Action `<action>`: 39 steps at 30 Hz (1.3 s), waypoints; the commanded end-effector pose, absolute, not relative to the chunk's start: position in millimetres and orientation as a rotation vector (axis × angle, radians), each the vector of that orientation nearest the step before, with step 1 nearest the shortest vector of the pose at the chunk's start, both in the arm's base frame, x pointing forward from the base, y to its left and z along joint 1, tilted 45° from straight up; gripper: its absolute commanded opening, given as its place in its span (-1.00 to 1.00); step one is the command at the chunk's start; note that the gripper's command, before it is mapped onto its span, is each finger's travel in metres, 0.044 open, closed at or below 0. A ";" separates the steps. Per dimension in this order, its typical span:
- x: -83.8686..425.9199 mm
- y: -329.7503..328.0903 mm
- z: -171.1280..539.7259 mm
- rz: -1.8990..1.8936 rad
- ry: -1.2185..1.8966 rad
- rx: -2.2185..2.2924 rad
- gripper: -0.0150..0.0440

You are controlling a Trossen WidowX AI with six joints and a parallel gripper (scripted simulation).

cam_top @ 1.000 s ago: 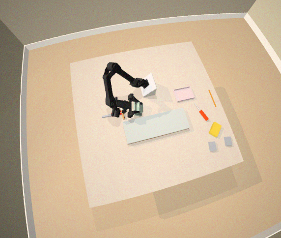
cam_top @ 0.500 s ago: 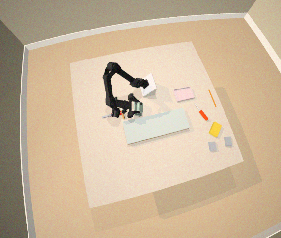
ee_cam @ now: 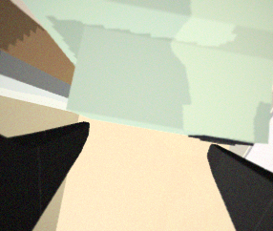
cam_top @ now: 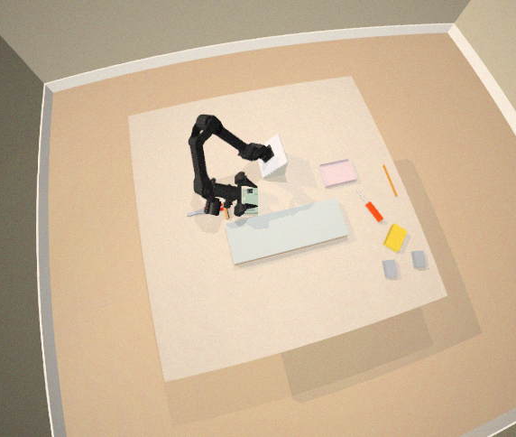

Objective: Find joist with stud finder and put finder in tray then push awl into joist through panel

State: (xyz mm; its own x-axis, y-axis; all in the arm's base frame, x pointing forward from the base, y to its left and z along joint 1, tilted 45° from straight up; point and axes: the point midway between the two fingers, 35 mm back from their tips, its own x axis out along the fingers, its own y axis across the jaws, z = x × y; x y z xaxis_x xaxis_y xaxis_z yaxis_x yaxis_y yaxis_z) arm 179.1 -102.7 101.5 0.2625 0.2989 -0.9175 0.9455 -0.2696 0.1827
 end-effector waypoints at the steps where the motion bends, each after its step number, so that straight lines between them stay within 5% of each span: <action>1: 179.0 -102.7 101.5 -1.023 1.146 1.737 1.00; 31: 171.8 -111.2 127.3 -1.023 1.145 1.736 1.00; 39: 179.1 -63.6 169.1 -1.022 1.145 1.743 1.00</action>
